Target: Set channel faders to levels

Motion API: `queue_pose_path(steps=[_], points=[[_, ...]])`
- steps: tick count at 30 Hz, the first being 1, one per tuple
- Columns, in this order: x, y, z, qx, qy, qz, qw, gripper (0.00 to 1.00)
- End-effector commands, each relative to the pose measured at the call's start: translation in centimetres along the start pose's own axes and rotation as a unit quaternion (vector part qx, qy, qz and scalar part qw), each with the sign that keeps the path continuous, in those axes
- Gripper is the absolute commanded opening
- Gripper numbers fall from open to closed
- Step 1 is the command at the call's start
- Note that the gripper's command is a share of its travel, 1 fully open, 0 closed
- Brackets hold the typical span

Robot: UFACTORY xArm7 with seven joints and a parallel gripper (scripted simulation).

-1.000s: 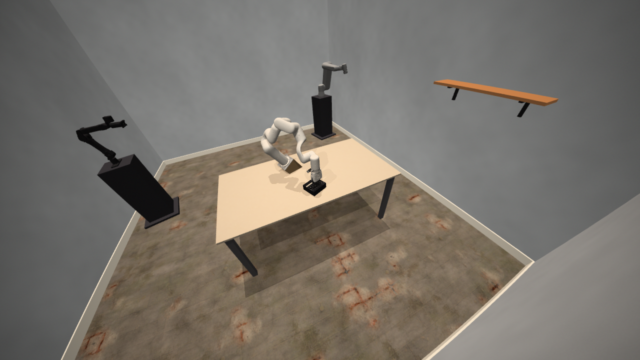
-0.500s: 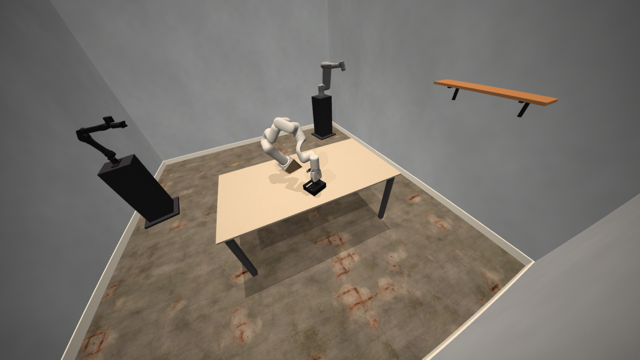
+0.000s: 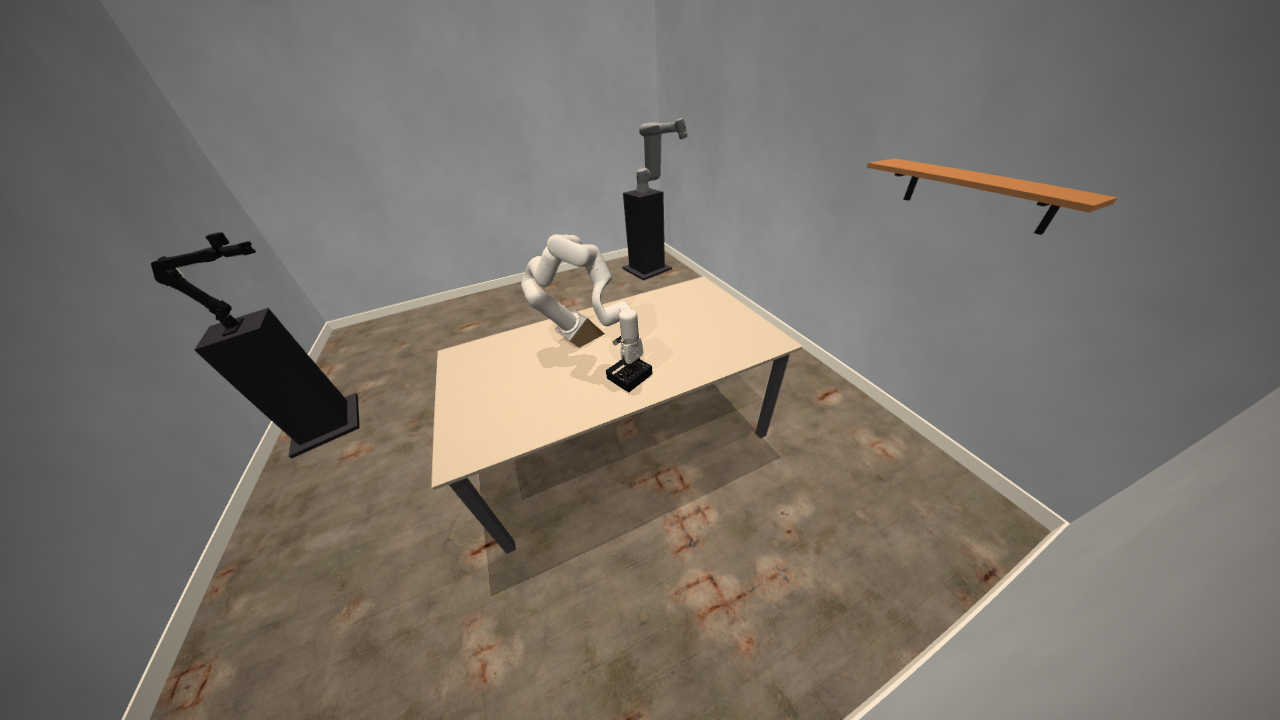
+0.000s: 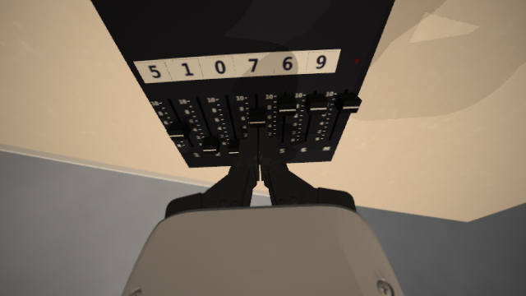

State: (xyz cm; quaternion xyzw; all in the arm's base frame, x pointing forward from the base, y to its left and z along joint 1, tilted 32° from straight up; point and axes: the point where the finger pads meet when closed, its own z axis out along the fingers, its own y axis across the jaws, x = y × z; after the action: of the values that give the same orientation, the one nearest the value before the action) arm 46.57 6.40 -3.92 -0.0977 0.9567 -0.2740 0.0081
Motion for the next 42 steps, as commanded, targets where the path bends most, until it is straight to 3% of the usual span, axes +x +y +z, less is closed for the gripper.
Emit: queue_pose_path(steps=[1, 42], points=[[-0.13, 0.04, -0.15, -0.001, -0.002, 0.0, 1.0, 0.0], [-0.73, 0.04, -0.58, -0.001, -0.002, 0.0, 1.0, 0.0]])
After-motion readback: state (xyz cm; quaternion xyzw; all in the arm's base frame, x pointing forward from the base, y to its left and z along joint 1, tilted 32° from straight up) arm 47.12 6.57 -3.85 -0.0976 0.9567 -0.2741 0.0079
